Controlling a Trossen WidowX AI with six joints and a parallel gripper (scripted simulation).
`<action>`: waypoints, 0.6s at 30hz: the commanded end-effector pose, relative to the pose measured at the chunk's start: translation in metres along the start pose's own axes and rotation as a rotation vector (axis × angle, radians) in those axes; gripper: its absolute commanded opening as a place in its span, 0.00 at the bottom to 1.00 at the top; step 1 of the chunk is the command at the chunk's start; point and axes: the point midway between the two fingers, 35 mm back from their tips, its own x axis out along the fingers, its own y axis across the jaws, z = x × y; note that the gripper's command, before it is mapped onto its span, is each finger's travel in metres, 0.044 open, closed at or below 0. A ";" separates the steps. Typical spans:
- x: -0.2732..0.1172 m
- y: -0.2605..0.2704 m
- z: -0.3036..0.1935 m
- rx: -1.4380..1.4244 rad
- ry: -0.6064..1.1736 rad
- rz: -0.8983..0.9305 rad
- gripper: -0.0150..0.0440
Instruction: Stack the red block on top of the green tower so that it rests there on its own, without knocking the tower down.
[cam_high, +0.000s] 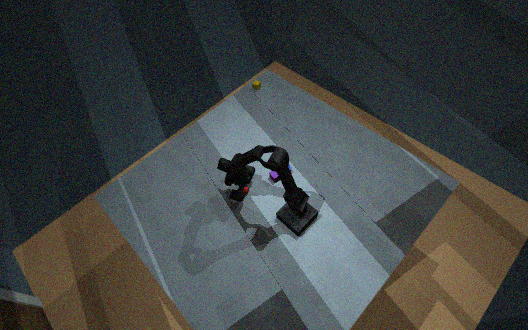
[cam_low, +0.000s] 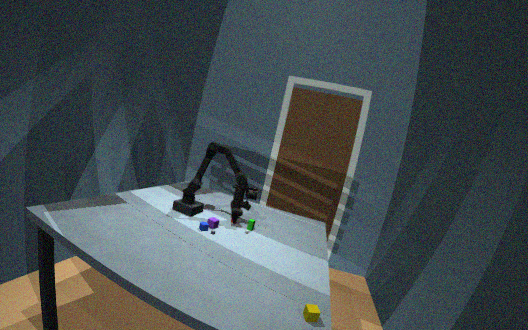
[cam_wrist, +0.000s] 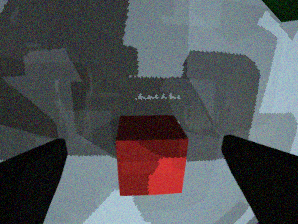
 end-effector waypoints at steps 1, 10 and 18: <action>0.002 -0.001 0.000 0.000 0.003 -0.003 1.00; 0.000 -0.001 0.000 0.000 0.003 -0.003 0.82; 0.000 -0.001 0.000 0.000 0.003 -0.003 0.47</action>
